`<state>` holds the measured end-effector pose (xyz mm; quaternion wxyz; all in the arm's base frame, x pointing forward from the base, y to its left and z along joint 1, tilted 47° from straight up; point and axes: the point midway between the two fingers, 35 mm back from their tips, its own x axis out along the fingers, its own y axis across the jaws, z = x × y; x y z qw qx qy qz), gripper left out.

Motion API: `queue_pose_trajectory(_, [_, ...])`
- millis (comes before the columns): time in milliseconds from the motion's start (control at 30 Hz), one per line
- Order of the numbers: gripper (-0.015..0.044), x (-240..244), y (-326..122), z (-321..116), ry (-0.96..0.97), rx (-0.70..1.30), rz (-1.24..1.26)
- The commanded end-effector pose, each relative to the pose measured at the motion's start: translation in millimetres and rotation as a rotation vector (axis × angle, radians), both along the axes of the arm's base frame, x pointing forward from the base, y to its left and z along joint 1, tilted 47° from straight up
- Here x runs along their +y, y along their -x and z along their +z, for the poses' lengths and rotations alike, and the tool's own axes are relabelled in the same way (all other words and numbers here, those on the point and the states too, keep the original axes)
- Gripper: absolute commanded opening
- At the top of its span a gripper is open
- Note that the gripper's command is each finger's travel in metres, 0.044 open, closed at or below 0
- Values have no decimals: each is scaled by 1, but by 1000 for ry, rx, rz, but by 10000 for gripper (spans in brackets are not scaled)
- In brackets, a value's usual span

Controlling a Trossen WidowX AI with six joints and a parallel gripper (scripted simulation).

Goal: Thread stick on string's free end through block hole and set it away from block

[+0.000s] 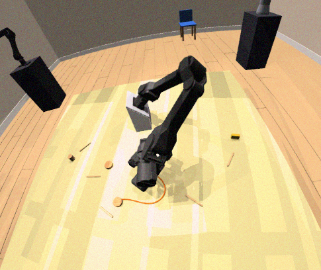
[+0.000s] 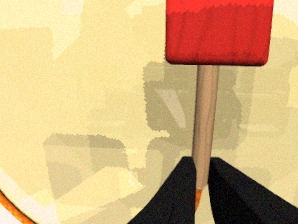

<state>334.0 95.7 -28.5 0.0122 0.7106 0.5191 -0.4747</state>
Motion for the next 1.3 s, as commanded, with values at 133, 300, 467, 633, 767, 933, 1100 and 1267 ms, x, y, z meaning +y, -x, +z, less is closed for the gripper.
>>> queue_pose_trajectory(133, [0,-6,8,-7,-2,-2,-1])
queue_pose_trajectory(300, [0,-10,12,-11,-2,-2,-1])
queue_pose_trajectory(467, [0,-14,17,-15,-2,-2,-1])
queue_pose_trajectory(633, [0,-18,22,-19,-2,-2,-1])
queue_pose_trajectory(767, [0,-19,24,-20,-2,-1,-1])
queue_pose_trajectory(933, [124,-17,22,-19,-4,2,-1])
queue_pose_trajectory(1100, [124,-34,20,-4,1,2,-2])
queue_pose_trajectory(1267, [124,-76,23,36,0,3,-1])
